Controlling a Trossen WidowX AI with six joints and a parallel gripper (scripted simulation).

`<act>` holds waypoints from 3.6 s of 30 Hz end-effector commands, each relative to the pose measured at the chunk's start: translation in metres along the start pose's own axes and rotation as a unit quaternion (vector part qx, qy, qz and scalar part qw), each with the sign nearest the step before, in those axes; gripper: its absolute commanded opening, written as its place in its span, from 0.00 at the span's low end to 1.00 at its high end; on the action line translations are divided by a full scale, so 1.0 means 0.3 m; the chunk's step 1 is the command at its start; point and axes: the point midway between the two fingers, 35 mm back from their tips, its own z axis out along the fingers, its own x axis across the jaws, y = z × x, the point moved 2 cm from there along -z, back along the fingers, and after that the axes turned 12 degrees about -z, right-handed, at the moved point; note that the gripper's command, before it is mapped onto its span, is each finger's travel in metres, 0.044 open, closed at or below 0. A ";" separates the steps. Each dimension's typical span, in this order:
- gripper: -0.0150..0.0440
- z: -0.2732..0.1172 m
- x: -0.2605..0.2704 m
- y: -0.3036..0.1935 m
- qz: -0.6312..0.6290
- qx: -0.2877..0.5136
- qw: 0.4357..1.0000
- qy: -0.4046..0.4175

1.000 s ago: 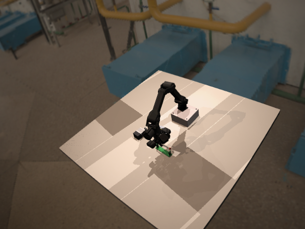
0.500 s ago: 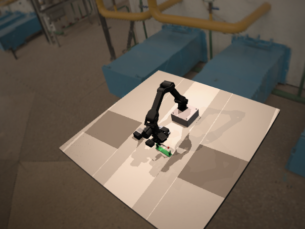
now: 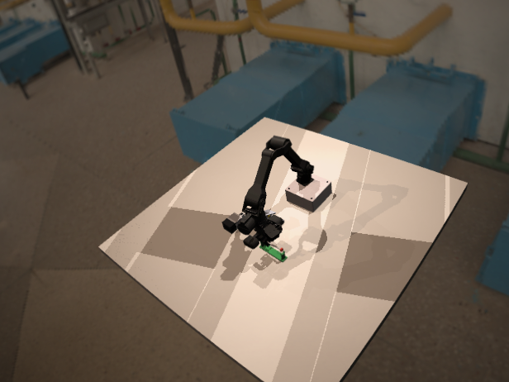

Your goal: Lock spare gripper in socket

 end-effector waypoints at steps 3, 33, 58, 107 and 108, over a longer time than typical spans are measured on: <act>0.25 0.037 0.005 -0.005 -0.002 0.000 1.000 0.000; 0.25 0.048 0.009 -0.006 -0.002 0.000 1.000 -0.001; 0.25 0.048 0.009 -0.006 -0.002 0.000 1.000 -0.001; 1.00 -0.215 -0.002 0.029 0.001 0.000 1.000 0.003; 1.00 -0.223 -0.003 0.030 0.002 0.000 1.000 0.004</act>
